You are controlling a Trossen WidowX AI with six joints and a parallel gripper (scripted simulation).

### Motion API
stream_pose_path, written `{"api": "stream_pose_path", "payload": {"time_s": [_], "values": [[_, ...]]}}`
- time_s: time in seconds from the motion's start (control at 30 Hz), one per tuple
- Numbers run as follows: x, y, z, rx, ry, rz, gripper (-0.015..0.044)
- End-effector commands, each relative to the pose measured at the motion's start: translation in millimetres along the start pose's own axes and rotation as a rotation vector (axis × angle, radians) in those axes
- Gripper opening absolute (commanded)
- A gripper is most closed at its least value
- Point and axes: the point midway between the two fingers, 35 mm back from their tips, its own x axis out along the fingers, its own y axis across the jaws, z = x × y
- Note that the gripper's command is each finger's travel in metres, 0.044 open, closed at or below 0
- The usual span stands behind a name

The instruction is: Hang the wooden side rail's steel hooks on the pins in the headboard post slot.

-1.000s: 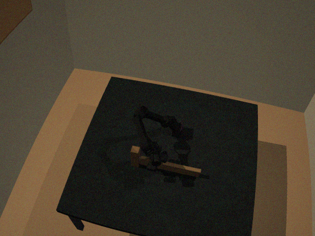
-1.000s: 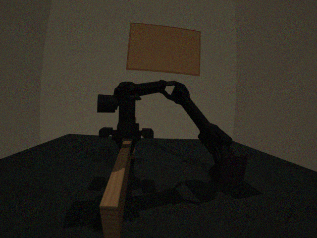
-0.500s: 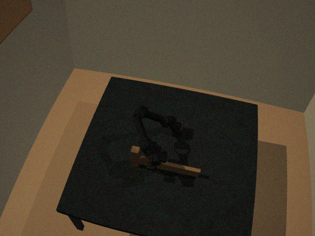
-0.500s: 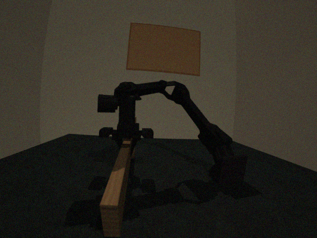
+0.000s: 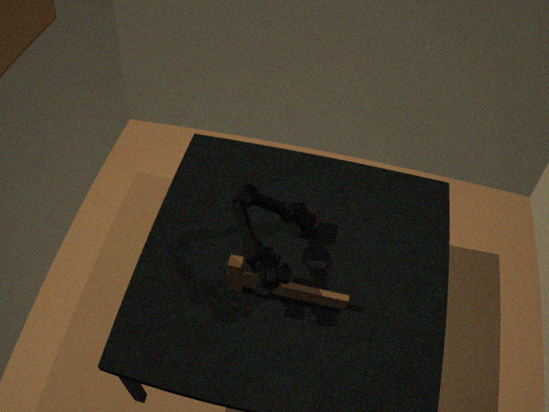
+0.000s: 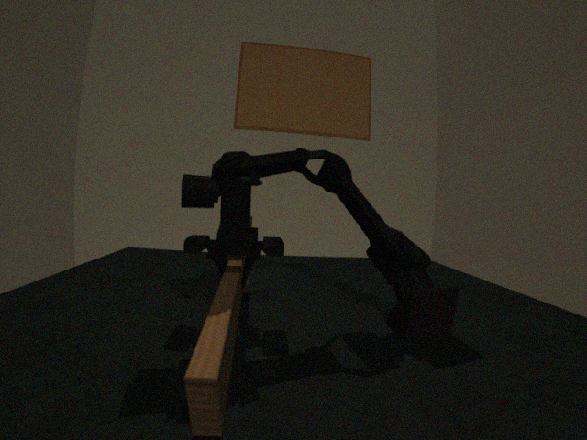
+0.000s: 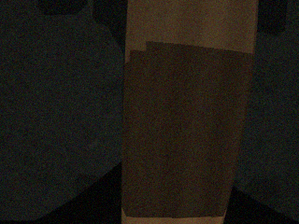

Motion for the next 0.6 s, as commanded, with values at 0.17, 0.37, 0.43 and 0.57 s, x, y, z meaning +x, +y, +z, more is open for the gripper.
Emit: {"api": "stream_pose_path", "payload": {"time_s": [0.17, 0.37, 0.43, 0.57], "values": [[-3.8, -1.3, -1.9, 0.003, 0.000, -0.015, 0.0000], [-2.8, -1.3, -2.0, 0.003, 0.000, -0.015, 0.0000], [-2.5, -1.3, -2.0, 0.003, 0.000, -0.015, 0.0000], [-1.8, -1.3, -2.0, 0.003, 0.000, -0.015, 0.0000]]}}
